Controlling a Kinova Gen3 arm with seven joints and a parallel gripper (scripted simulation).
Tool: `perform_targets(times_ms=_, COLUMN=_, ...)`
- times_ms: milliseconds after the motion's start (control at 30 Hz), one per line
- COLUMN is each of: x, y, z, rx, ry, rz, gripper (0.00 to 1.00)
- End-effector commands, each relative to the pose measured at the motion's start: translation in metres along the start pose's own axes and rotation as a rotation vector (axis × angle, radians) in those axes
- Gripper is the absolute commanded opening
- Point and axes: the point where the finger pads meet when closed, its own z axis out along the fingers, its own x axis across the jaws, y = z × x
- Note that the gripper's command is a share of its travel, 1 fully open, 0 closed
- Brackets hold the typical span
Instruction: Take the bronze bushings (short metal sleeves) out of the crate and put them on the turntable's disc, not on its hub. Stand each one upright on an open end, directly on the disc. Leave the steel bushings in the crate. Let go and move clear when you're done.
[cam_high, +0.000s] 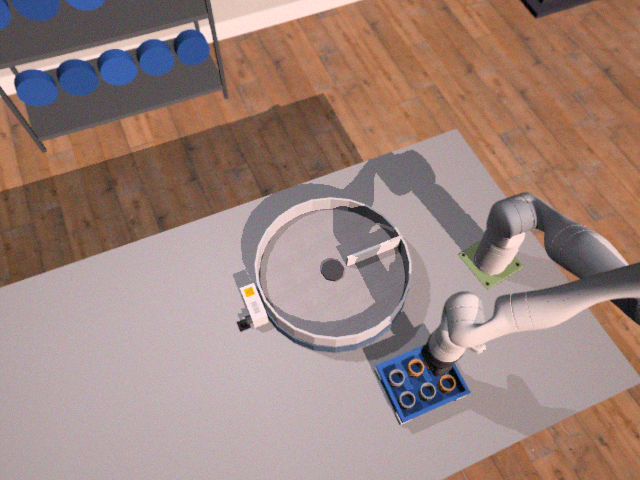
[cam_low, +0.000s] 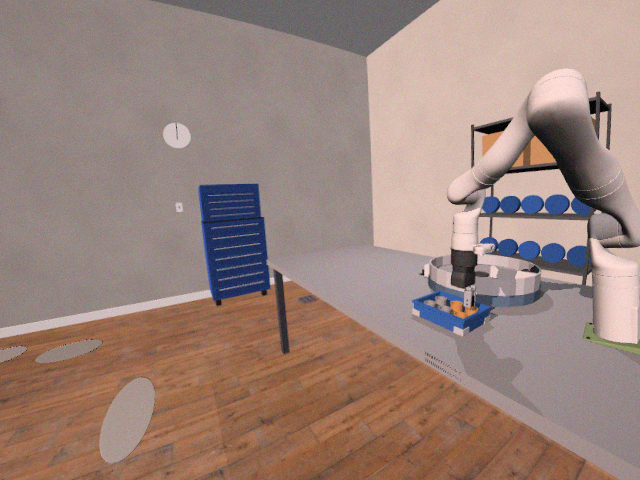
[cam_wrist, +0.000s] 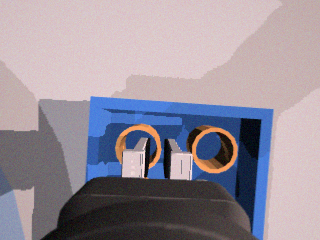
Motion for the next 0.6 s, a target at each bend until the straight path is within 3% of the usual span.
perform_targets(times_ms=0, x=-0.0008, y=0.0006, z=0.0015, rx=-0.003, ry=-0.001, rz=-0.001, gripper=0.36)
perform_targets(times_ms=567, x=-0.0015, y=0.0002, z=0.0045, rx=-0.002, ry=-0.001, rz=0.001, gripper=0.36)
